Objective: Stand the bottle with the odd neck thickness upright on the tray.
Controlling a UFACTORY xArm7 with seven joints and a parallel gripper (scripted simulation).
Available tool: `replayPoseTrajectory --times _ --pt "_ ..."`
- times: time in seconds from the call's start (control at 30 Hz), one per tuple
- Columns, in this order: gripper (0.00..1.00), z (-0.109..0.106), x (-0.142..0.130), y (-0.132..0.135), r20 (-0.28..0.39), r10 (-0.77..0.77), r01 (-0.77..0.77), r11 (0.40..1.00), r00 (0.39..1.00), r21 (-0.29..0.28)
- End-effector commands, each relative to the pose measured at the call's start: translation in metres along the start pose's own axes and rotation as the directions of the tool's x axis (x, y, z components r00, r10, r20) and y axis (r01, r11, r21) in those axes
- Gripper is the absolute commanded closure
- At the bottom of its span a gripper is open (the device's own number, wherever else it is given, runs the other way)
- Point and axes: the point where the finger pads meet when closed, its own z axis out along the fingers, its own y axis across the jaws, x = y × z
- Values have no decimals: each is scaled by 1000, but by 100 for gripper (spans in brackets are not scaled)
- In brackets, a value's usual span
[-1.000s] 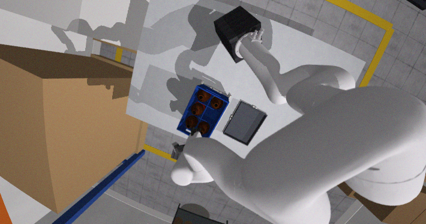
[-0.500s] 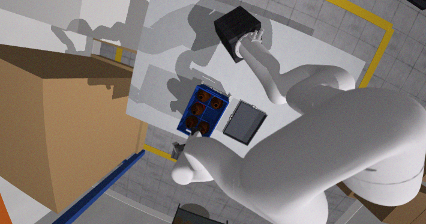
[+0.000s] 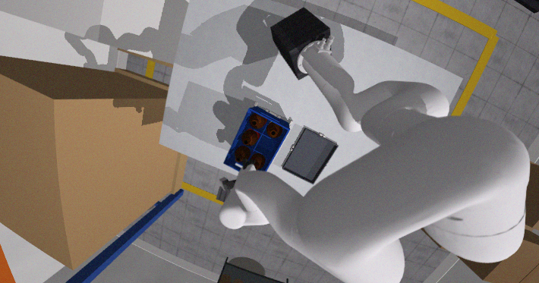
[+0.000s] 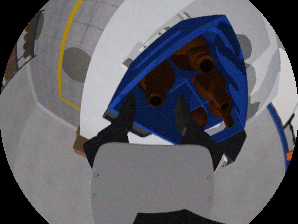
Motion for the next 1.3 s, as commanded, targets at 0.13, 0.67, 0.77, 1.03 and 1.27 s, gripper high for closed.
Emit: replayPoseTrajectory --times 0.13,0.67,0.77,1.03,1.27 --pt "35 8 2 0 -4 1 -1 1000 1000 2" --pt "35 20 2 0 -4 1 -1 1000 1000 2" --pt "35 21 2 0 -4 1 -1 1000 1000 2" --pt "35 21 2 0 -4 1 -1 1000 1000 2" --pt "35 21 2 0 -4 1 -1 1000 1000 2"
